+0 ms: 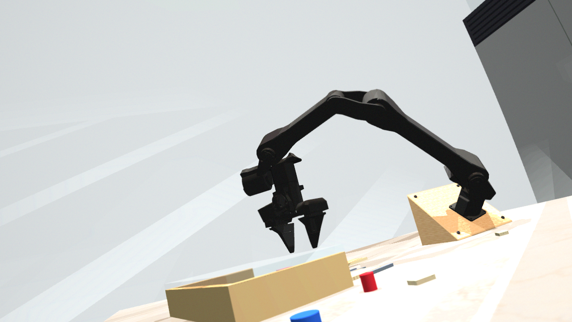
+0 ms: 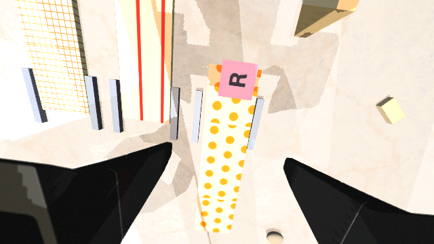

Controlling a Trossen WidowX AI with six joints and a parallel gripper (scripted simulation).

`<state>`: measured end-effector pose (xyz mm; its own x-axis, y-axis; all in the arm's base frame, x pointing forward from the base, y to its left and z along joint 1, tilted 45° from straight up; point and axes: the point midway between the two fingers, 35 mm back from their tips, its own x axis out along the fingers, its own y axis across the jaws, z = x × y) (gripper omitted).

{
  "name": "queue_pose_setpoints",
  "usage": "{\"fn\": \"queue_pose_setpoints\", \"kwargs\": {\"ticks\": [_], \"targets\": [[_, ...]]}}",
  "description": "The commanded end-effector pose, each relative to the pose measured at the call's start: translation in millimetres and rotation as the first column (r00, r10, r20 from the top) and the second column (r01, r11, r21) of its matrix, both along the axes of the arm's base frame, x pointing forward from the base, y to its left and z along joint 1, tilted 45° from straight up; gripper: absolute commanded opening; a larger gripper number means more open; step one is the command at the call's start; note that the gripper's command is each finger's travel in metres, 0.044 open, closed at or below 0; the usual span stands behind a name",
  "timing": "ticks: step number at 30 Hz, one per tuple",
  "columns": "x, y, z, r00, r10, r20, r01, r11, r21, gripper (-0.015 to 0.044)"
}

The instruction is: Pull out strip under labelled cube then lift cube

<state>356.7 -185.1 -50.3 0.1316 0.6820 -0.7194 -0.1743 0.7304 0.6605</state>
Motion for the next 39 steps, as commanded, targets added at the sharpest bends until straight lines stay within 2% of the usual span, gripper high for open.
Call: {"fn": "queue_pose_setpoints", "kwargs": {"ticks": [1,13,20,21,39], "targets": [[14,0,4,1.000,-0.007,-0.003,0.007,1.000,0.006,0.0440],[55,-1,15,1.000,-0.007,-0.001,0.007,1.000,0.006,0.0440],[57,5,9,1.000,-0.007,0.000,0.007,1.000,0.006,0.0256],[57,6,8,1.000,-0.007,0.000,0.007,1.000,0.006,0.0250],[62,26,-13,1.000,-0.007,0.000,0.007,1.000,0.007,0.0250]]}}
